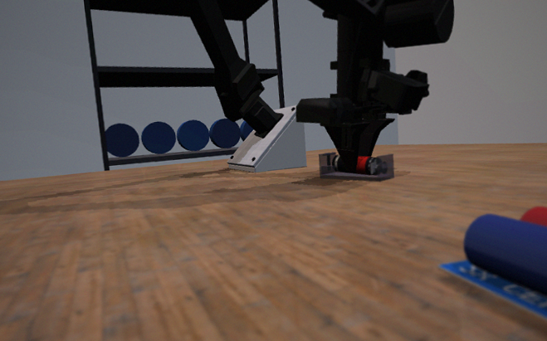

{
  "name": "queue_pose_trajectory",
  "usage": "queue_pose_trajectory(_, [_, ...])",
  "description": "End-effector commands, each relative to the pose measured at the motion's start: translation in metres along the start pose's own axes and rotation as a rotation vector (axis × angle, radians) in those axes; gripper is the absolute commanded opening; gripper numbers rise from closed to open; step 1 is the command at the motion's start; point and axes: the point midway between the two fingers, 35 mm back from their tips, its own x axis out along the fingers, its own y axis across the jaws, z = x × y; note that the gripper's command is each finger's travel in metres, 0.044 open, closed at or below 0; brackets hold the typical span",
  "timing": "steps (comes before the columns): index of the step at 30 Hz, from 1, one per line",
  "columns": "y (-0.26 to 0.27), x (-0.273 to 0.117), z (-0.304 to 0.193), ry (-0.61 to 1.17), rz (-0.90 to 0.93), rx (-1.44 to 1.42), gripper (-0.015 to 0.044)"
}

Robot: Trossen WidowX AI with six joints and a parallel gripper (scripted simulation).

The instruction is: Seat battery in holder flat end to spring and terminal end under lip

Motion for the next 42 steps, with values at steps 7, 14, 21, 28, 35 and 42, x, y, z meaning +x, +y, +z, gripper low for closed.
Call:
queue_pose_trajectory(7, [-0.002, 0.001, 0.0, -0.052, 0.0, 0.002, 0.0082])
queue_pose_trajectory(14, [-0.002, 0.001, -0.002, -0.058, 0.0, 0.002, 0.0082])
queue_pose_trajectory(21, [-0.002, 0.002, -0.007, -0.063, 0.002, 0.002, 0.0082])
queue_pose_trajectory(28, [-0.002, 0.002, -0.011, -0.069, 0.003, 0.002, 0.0082])
queue_pose_trajectory(35, [-0.002, 0.003, -0.014, -0.073, 0.004, 0.002, 0.0082])
queue_pose_trajectory(42, [-0.002, 0.003, -0.013, -0.075, 0.004, 0.002, 0.0082])
